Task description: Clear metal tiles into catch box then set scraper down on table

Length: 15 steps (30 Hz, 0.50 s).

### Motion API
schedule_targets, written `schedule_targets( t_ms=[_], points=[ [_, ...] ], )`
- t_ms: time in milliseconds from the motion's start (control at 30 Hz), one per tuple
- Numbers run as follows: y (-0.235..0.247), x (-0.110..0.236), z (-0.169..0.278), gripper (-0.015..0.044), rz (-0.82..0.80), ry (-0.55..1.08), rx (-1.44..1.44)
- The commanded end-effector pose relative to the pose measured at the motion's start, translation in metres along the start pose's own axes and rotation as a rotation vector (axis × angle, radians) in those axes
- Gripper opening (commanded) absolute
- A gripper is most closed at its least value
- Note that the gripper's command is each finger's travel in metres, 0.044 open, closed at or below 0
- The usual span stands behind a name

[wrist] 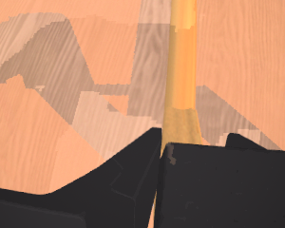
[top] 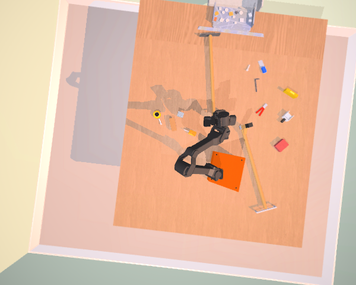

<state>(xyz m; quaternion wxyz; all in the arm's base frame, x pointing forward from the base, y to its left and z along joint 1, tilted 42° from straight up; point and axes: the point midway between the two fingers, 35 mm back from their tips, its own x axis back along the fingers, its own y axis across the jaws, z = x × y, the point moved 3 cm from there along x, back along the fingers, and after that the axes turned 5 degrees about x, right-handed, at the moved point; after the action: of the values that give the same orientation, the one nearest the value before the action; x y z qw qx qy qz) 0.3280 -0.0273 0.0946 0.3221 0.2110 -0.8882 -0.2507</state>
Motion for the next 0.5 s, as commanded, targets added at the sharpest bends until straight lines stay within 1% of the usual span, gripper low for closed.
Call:
schedule_targets(
  t_ms=[0,67,100,467],
  points=[
    [0.0003,0.0002,-0.0001,0.0059,-0.001,0.0,0.002],
    [0.0002,0.0004,-0.0003,0.0006,-0.001,0.0,0.001],
    [0.0001,0.0006,-0.0004,0.0,-0.001,0.0,0.001],
    [-0.0067,0.0016,-0.0009,0.0,0.007,0.001,-0.009]
  ],
)
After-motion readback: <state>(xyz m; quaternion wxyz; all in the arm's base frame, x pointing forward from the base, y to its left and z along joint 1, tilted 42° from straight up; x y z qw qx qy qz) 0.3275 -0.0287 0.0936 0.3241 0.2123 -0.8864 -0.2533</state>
